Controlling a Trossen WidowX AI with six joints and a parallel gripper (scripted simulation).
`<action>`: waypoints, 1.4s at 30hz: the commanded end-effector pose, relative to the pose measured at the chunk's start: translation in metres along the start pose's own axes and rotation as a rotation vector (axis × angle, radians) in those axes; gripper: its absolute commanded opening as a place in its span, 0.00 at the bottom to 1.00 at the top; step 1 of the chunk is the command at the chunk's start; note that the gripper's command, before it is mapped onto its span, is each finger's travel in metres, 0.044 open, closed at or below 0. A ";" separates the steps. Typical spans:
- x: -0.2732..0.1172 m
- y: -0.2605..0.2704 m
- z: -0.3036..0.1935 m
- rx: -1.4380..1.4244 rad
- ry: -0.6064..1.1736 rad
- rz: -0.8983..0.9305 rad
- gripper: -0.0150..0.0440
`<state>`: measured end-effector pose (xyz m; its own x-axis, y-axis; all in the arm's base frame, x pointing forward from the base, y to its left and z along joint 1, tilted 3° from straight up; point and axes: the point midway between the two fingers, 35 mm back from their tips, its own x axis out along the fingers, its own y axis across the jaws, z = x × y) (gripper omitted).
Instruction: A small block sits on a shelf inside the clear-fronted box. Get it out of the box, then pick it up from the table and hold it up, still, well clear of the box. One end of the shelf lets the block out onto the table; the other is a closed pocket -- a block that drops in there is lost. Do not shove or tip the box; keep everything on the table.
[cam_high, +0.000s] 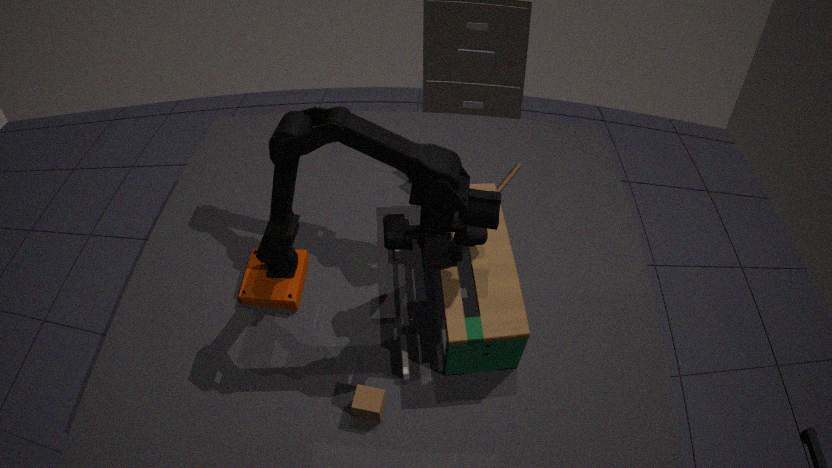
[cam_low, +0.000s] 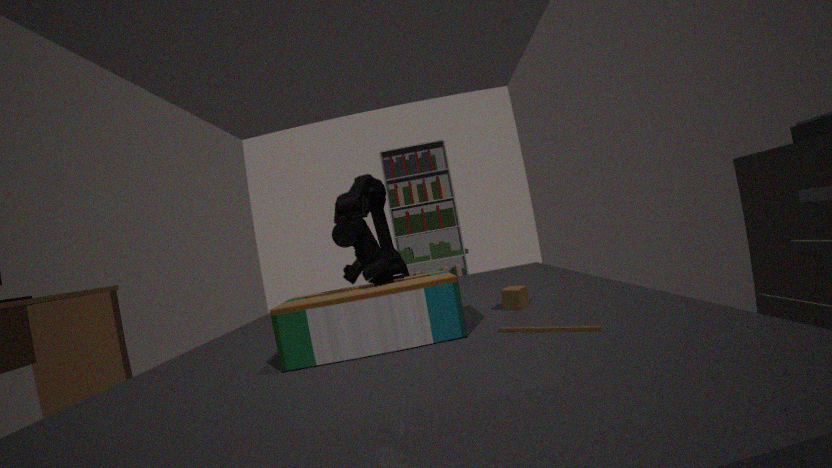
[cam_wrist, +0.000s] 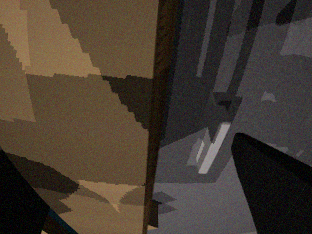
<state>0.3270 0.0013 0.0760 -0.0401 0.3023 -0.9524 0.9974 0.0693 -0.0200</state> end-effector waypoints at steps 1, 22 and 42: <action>0.003 -0.001 -0.004 0.004 0.006 -0.003 0.93; 0.010 -0.001 -0.024 0.004 0.008 -0.003 0.93; 0.016 -0.001 -0.043 0.004 0.009 -0.003 0.93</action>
<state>0.3244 0.0436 0.0753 -0.0386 0.3069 -0.9510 0.9975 0.0688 -0.0183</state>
